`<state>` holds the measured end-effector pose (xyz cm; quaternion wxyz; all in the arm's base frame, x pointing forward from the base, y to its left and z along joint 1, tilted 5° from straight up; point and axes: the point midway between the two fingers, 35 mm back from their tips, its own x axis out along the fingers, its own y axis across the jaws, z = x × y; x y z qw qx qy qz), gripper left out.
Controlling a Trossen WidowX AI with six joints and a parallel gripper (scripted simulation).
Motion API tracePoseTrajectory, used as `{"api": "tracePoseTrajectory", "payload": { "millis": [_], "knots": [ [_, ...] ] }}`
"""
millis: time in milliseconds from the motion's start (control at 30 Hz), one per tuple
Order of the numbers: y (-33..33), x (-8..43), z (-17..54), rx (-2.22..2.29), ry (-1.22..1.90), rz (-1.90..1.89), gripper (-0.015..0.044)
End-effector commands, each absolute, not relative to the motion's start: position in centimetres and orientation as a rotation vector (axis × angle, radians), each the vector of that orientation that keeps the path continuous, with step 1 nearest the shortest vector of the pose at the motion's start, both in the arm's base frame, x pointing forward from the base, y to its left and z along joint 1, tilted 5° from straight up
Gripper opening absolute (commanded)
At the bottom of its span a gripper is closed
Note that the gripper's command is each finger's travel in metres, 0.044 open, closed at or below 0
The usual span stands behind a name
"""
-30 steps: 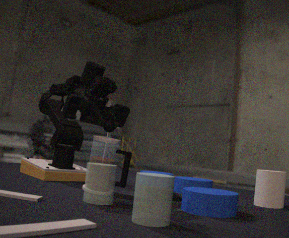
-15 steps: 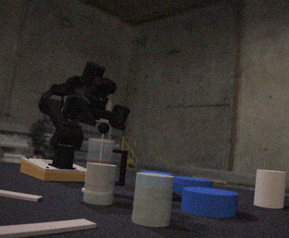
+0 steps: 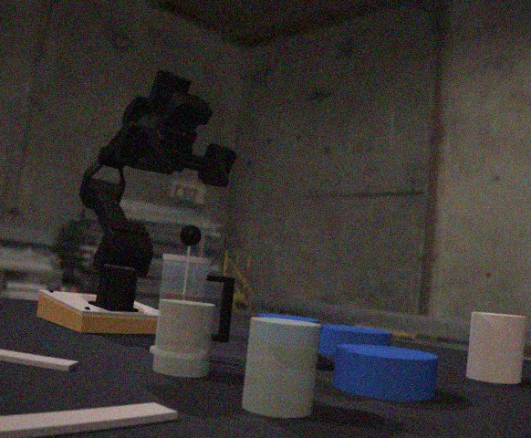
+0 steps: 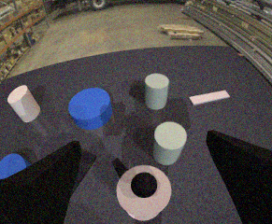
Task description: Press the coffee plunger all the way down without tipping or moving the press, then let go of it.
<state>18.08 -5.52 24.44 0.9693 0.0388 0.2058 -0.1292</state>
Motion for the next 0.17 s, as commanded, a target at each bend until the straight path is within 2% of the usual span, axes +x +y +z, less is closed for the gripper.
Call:
{"api": "tracePoseTrajectory", "payload": {
  "millis": [0, 133],
  "knots": [
    [-5.4, 17.89, 24.49, 0.078, 0.43, -0.255, 0.044],
    [-5.4, 17.89, 24.49, 0.078, 0.43, -0.255, 0.044]
  ]
}}
